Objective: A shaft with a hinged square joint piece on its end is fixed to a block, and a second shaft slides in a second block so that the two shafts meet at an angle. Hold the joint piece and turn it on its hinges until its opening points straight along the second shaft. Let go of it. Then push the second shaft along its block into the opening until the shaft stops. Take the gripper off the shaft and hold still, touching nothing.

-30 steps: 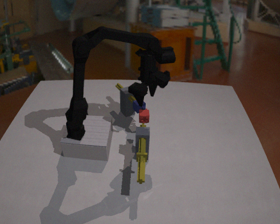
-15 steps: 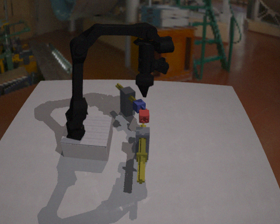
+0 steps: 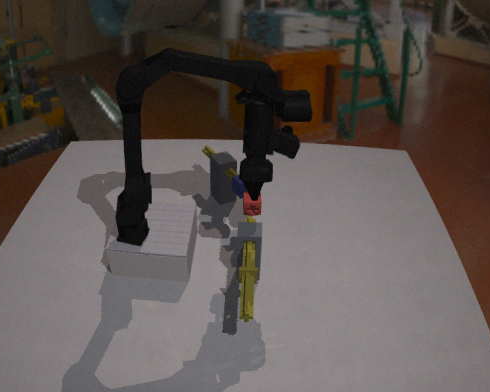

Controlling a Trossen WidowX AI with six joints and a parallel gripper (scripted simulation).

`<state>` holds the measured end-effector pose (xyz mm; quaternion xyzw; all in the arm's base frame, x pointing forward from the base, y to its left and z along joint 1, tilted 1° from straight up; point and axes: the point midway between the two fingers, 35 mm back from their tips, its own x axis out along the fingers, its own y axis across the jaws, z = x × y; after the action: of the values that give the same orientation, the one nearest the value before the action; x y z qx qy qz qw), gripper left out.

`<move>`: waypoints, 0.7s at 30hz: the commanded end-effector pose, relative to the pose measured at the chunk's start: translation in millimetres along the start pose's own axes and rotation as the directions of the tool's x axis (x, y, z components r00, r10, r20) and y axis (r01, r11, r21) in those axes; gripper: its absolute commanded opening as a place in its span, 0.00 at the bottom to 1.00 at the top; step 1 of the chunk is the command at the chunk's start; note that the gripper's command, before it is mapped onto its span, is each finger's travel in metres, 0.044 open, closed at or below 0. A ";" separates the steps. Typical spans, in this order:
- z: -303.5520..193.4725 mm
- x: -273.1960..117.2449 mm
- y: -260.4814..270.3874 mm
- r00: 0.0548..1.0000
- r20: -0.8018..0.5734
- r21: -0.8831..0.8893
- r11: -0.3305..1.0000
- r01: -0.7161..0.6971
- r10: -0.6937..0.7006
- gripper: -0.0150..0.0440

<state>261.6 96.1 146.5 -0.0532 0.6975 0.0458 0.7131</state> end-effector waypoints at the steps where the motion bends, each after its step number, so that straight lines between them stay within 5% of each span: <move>1: -1.0 1.9 -5.6 1.000 0.015 0.006 1.000 -0.005 0.005 1.00; 21: -0.6 10.7 -8.0 0.998 0.007 0.596 0.801 -0.055 0.064 1.00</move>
<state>263.1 88.7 138.3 0.1512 0.6875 -0.1193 0.7002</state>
